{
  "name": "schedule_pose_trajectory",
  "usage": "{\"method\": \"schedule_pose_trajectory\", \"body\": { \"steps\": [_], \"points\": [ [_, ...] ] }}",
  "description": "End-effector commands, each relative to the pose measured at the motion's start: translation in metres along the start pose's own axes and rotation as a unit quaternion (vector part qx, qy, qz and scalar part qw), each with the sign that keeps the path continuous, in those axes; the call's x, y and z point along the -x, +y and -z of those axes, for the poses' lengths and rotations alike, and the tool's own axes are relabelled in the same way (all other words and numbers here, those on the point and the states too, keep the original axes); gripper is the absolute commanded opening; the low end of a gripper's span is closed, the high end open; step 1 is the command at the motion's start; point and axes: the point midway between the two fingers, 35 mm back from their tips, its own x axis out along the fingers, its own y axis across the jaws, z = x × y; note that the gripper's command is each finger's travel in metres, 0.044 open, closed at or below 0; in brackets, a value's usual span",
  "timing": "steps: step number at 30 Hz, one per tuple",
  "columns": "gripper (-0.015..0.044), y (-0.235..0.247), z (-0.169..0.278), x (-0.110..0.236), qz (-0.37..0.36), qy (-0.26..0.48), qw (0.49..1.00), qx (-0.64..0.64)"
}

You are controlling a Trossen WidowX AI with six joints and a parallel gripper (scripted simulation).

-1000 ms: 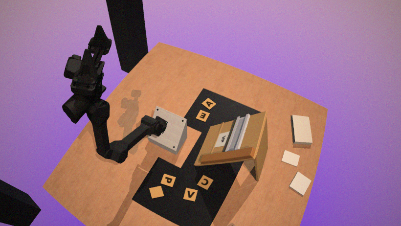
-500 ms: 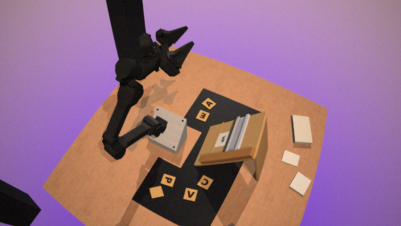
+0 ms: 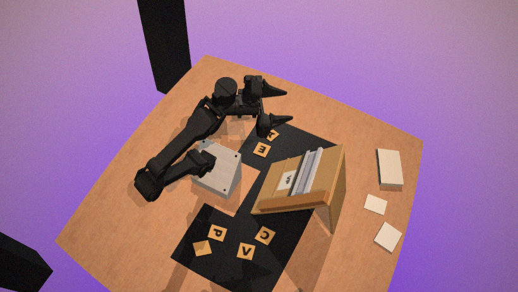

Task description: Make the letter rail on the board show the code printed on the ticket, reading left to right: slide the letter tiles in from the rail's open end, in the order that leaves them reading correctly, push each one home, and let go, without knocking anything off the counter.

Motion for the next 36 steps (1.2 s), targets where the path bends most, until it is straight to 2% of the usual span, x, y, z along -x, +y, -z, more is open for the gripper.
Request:
{"method": "schedule_pose_trajectory", "body": {
  "steps": [1, 6, 12, 26, 31, 36],
  "points": [
    [0.044, -0.006, 0.07, -0.014, 0.041, 0.086, 0.995, -0.01],
    [0.044, -0.017, 0.155, -0.015, 0.098, 0.183, 0.978, -0.017],
    [0.044, -0.034, 0.239, 0.005, 0.164, 0.272, 0.948, -0.016],
    [0.044, -0.035, 0.24, 0.005, 0.163, 0.276, 0.947, -0.011],
    [0.044, -0.036, 0.205, -0.009, 0.084, 0.323, 0.935, 0.117],
    [0.044, -0.042, 0.166, -0.02, -0.02, 0.356, 0.898, 0.258]
  ]
}}
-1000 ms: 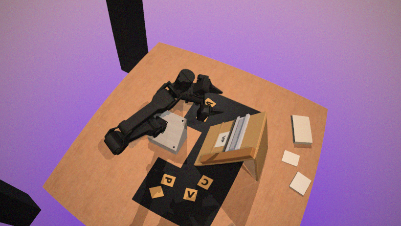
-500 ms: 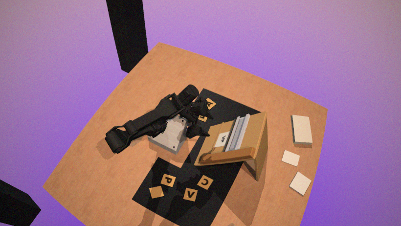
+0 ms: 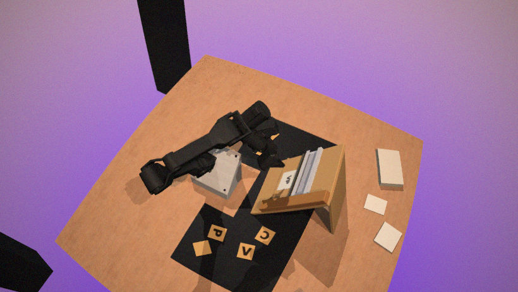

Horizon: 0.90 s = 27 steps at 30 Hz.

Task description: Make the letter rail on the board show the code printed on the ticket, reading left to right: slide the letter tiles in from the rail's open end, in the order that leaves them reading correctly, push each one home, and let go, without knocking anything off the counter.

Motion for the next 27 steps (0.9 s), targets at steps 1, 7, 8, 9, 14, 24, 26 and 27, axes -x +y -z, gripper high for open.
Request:
{"method": "schedule_pose_trajectory", "body": {
  "steps": [1, 7, 8, 9, 14, 24, 26, 27],
  "points": [
    [0.044, -0.017, -0.024, 0.012, -0.044, 0.011, 0.99, 0.136],
    [0.044, -0.045, -0.05, 0.035, -0.114, 0.008, 0.936, 0.332],
    [0.044, -0.05, -0.053, 0.039, -0.126, 0.005, 0.924, 0.362],
    [0.044, -0.055, -0.056, 0.044, -0.137, 0.001, 0.909, 0.392],
    [0.044, -0.072, -0.062, 0.06, -0.177, -0.018, 0.853, 0.491],
    [0.044, -0.072, -0.062, 0.06, -0.177, -0.018, 0.853, 0.491],
    [0.044, -0.072, -0.062, 0.06, -0.177, -0.018, 0.853, 0.491],
    [0.044, -0.072, -0.062, 0.06, -0.177, -0.018, 0.853, 0.491]
  ]
}}
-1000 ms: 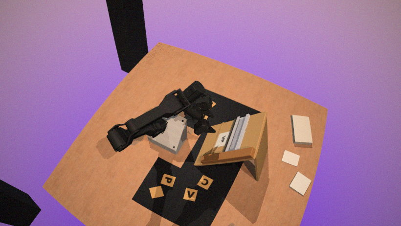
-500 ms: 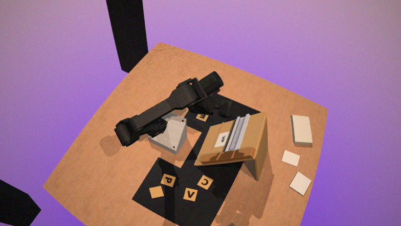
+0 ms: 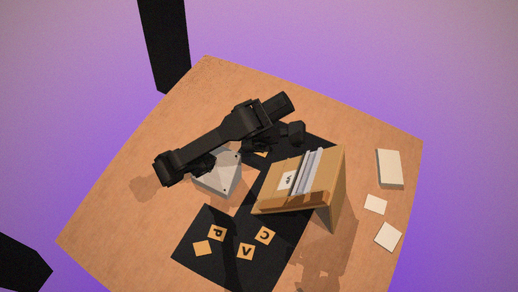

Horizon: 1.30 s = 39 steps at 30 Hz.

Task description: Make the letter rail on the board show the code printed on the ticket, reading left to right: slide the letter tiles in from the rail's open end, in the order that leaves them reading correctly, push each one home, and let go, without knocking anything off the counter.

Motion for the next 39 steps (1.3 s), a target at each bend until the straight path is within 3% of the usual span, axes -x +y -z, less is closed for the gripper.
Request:
{"method": "schedule_pose_trajectory", "body": {
  "steps": [1, 8, 19, 20, 23, 29, 34, 39],
  "points": [
    [0.044, -0.001, 0.0, 0.001, 0.0, -0.002, 1.0, 0.003],
    [0.044, -0.002, -0.032, 0.002, 0.0, -0.003, 1.0, 0.003],
    [0.044, -0.002, -0.032, 0.002, 0.0, -0.003, 1.0, 0.003],
    [0.0414, -0.002, -0.03, 0.001, -0.001, -0.002, 1.0, -0.003],
    [0.034, 0.004, 0.011, -0.014, -0.011, 0.011, 0.997, -0.078],
    [0.034, 0.043, 0.105, -0.048, -0.035, 0.056, 0.96, -0.271],
    [0.034, 0.101, 0.166, -0.072, -0.053, 0.115, 0.891, -0.437],
    [0.034, 0.172, 0.205, -0.087, -0.066, 0.181, 0.79, -0.582]
  ]
}}
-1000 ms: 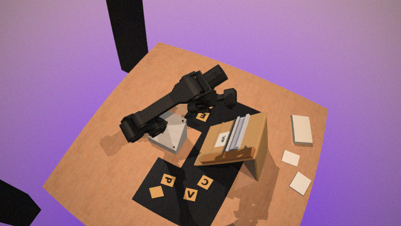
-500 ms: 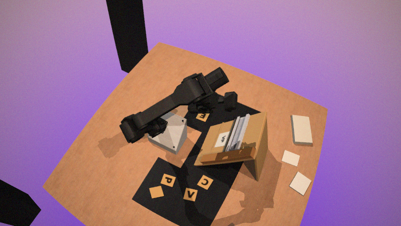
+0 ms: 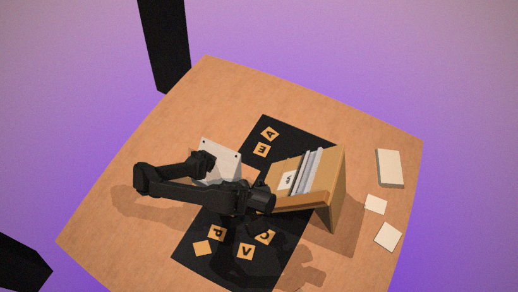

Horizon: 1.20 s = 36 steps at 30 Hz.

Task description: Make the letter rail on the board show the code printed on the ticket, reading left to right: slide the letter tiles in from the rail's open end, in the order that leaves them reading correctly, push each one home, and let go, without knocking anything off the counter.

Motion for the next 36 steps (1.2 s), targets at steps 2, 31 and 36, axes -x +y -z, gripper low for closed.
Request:
{"method": "schedule_pose_trajectory", "body": {
  "steps": [2, 31, 36],
  "points": [
    [0.034, 0.009, 0.072, -0.031, 0.001, 0.067, 0.984, -0.164],
    [0.034, 0.043, 0.151, -0.082, 0.011, 0.143, 0.936, -0.32],
    [0.034, 0.043, 0.152, -0.082, 0.011, 0.143, 0.936, -0.32]
  ]
}}
